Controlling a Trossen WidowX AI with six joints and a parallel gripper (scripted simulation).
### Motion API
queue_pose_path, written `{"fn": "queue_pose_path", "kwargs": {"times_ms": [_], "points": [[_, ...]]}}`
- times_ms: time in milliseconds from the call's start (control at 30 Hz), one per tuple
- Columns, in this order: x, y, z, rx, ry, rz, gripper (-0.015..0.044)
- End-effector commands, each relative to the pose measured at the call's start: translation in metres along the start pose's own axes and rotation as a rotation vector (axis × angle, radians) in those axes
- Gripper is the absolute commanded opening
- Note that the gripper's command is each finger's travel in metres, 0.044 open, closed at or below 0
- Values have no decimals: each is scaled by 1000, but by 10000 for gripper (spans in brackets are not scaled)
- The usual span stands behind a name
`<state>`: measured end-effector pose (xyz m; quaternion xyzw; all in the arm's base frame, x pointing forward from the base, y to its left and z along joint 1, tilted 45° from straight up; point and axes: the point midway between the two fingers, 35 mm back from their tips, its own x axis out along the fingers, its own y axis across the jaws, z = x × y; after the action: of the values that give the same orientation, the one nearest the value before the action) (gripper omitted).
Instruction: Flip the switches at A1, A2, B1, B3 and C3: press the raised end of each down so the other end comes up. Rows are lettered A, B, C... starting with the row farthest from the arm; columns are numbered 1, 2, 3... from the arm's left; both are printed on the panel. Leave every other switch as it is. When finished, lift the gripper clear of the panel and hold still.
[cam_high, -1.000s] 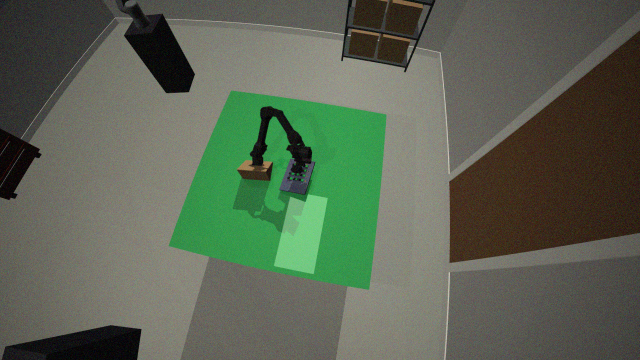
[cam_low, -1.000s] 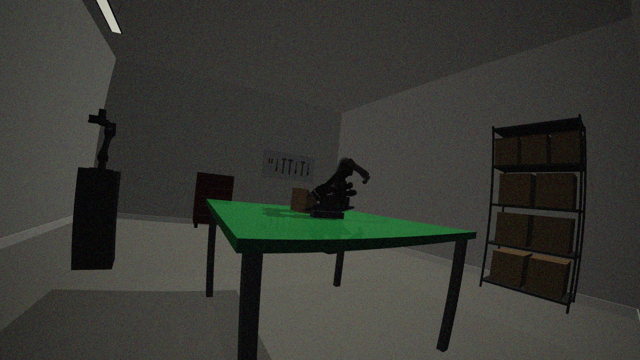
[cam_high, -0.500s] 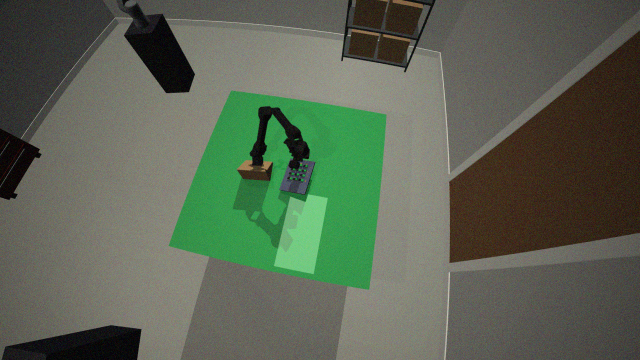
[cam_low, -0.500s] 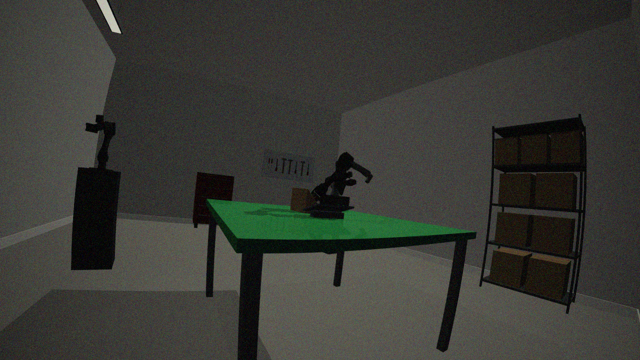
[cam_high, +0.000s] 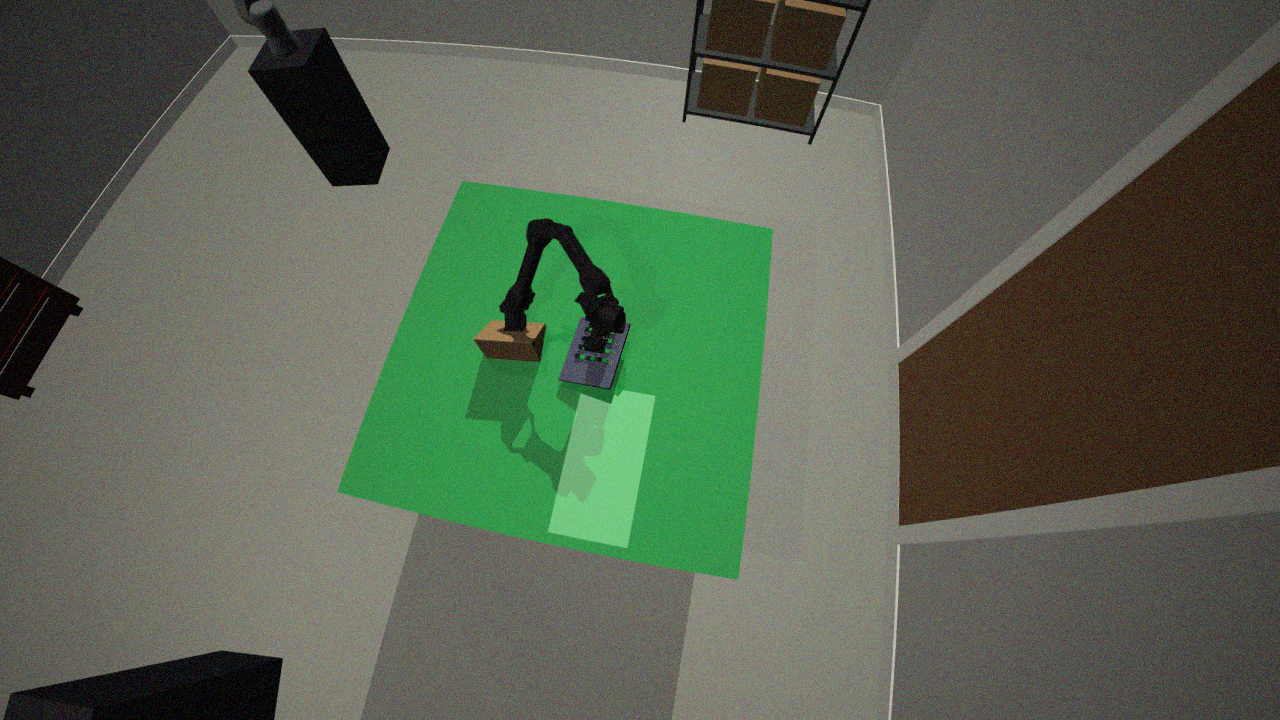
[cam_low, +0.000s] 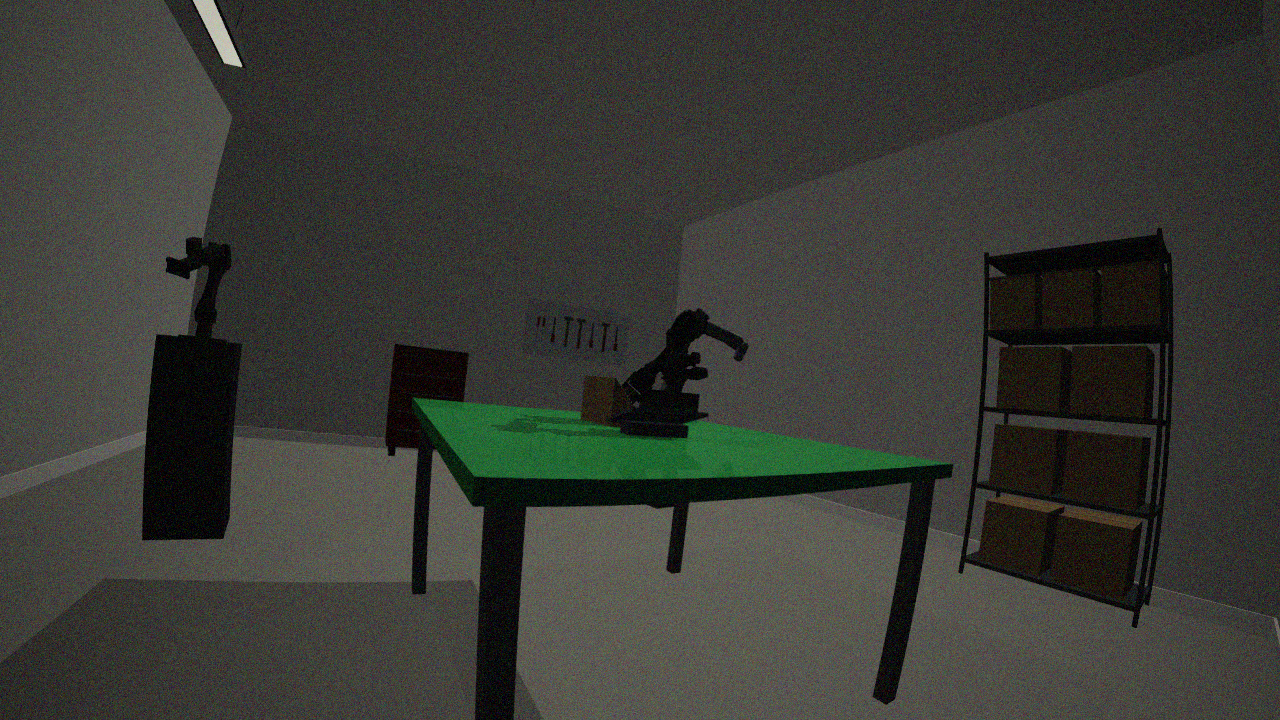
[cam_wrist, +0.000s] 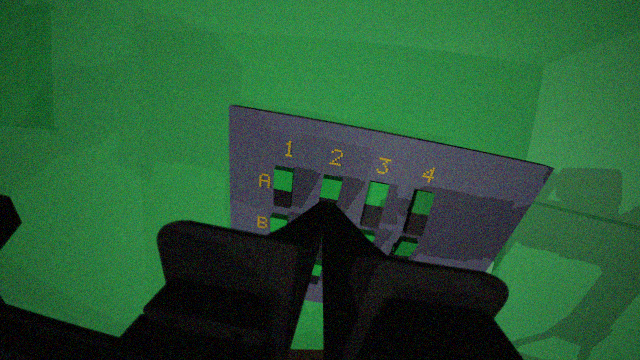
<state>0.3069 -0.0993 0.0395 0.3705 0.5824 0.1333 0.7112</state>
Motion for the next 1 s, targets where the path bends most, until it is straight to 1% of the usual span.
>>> {"fn": "queue_pose_path", "kwargs": {"times_ms": [0,67,500,967], "points": [[3,-2,1,11,-6,3,0],[10,-2,1,11,-6,3,0],[25,-2,2,11,-6,4,0],[25,-2,2,11,-6,4,0]]}}
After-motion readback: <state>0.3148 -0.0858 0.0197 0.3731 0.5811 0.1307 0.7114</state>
